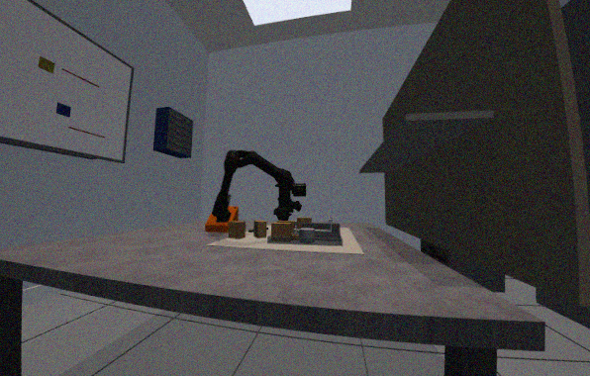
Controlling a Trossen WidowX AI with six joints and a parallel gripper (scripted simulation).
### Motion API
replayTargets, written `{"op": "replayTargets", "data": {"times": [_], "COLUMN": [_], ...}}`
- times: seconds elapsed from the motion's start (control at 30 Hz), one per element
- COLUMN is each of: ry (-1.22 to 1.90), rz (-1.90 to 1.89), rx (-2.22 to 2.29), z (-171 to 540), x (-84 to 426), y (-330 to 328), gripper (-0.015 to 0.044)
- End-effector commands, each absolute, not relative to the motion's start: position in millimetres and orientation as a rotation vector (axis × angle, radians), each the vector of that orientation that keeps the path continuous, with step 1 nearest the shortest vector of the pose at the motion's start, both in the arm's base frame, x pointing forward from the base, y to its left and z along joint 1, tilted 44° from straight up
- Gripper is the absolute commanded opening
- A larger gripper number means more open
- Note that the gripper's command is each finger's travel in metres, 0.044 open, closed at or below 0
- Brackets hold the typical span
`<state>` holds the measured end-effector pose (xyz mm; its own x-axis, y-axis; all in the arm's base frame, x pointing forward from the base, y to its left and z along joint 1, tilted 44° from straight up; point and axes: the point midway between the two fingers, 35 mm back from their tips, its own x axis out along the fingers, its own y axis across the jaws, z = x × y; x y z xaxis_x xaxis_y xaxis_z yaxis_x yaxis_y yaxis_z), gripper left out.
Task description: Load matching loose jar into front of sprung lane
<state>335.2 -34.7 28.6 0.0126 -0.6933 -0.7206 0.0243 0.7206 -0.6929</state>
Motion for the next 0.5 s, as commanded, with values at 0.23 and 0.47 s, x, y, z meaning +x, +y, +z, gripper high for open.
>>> {"op": "replayTargets", "data": {"times": [0.23,0.47], "ry": [1.460,1.459], "rz": [-0.618,-0.618], "rx": [-0.584,-0.584], "z": [28.4,28.3], "x": [334.0,334.8], "y": [-34.6,-34.5], "gripper": [0.0000,0.0053]}}
